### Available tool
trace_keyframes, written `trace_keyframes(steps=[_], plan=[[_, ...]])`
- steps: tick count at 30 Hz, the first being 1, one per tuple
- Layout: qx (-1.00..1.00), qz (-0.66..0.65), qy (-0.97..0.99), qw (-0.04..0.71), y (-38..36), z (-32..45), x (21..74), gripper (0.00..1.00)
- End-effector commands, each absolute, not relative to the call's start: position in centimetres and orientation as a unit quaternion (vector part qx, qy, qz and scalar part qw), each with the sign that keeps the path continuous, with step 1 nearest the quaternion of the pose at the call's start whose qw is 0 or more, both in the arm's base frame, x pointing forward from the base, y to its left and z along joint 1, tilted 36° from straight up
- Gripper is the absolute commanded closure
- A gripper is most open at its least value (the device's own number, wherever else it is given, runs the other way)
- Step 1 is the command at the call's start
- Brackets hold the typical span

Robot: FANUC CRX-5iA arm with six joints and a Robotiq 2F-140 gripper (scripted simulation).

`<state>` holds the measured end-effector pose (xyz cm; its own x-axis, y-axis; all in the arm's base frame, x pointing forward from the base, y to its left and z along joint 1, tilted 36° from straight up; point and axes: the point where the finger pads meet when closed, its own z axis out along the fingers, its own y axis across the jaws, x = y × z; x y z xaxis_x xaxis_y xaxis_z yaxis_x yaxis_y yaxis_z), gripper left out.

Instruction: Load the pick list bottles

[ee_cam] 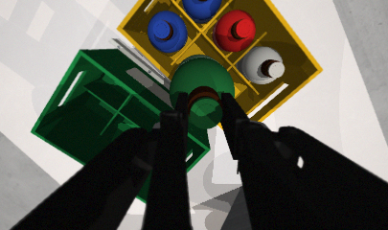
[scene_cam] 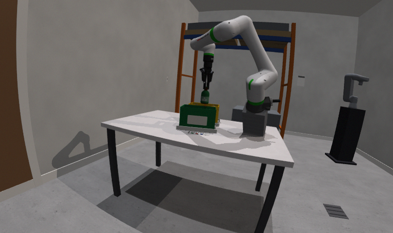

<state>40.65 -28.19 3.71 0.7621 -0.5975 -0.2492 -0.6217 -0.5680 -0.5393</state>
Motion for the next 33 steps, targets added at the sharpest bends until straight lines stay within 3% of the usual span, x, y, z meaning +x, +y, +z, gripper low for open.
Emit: trace_keyframes(steps=[1, 33], plan=[[-0.885, 0.019, 0.344, 0.312, -27.9, 4.0, 40.4, 0.9], [-0.885, 0.019, 0.344, 0.312, -23.6, 6.3, 37.5, 0.9]])
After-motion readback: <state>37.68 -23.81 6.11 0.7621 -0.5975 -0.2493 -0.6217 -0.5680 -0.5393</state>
